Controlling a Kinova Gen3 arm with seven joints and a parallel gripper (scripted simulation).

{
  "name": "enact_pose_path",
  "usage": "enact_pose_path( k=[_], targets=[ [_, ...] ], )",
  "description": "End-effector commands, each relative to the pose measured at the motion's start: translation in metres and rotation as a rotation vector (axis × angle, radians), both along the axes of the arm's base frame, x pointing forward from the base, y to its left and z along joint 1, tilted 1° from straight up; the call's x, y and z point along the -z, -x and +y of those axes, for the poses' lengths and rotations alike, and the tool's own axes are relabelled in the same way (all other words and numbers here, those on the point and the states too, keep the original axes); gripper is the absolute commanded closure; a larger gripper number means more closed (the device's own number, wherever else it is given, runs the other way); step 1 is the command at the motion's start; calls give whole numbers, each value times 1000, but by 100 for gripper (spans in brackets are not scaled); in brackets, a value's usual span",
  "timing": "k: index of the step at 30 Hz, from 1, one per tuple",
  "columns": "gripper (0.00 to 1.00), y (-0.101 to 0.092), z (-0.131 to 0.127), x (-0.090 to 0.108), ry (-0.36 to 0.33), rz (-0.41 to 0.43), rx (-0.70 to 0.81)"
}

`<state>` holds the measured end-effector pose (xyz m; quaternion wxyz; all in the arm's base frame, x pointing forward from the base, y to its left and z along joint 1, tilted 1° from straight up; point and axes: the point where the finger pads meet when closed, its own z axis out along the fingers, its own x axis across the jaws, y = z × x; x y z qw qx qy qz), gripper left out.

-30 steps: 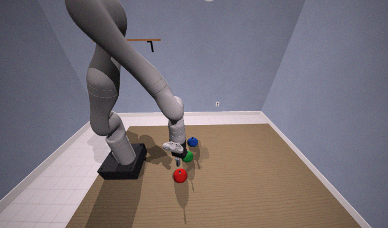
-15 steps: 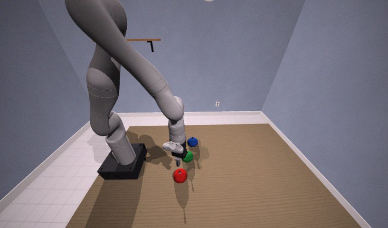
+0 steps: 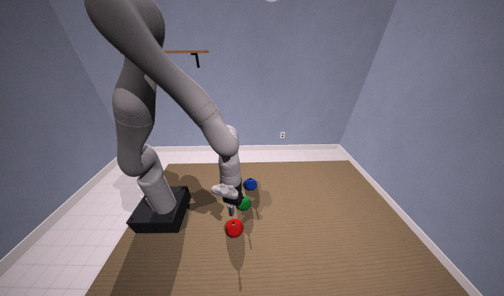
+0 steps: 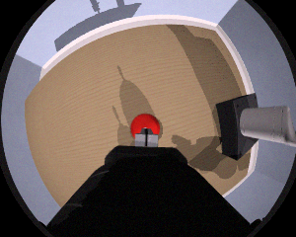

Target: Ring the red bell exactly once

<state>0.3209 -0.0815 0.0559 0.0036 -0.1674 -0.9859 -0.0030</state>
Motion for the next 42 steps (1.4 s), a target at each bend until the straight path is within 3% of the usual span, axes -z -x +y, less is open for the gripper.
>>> enact_pose_path(
  k=[1, 18, 42],
  targets=[
    [83, 0, 0, 0, 0, -1, 0],
    [83, -1, 0, 6, -4, -1, 0],
    [83, -2, 1, 43, -4, -1, 0]
  ],
)
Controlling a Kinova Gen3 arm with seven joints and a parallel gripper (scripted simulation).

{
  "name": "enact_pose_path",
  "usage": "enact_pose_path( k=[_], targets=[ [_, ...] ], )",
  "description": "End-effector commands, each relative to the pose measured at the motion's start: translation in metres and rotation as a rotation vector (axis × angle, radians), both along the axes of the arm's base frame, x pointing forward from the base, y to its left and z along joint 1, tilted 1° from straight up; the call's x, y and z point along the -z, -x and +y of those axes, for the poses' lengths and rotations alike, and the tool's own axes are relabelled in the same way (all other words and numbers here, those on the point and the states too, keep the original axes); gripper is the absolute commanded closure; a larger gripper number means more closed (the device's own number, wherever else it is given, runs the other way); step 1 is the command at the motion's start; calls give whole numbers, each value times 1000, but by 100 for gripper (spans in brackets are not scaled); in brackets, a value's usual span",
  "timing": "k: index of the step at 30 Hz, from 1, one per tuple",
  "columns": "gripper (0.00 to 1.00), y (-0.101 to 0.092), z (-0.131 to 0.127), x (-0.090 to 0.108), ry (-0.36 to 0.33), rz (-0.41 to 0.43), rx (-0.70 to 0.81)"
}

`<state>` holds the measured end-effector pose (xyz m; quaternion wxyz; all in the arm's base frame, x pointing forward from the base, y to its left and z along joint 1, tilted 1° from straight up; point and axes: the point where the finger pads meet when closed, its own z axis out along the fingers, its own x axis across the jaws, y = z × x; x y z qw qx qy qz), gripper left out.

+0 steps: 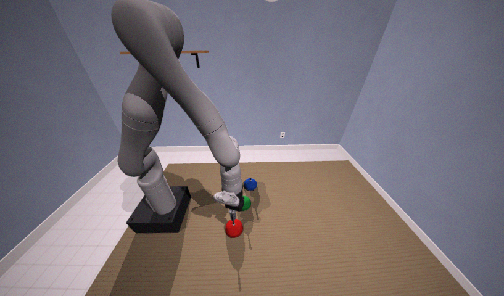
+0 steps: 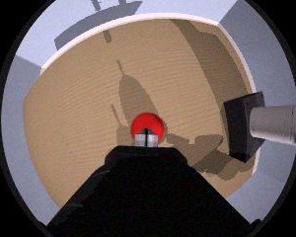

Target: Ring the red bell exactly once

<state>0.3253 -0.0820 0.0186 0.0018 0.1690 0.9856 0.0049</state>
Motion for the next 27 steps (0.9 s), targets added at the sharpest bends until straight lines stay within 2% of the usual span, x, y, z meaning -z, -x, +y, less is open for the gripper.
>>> enact_pose_path(
  k=[1, 15, 27],
  targets=[
    [83, 3, 2, 7, -2, 10, -3],
    [83, 2, 2, 21, -2, 10, -3],
    [83, 2, 2, 24, -2, 10, -3]
  ],
)
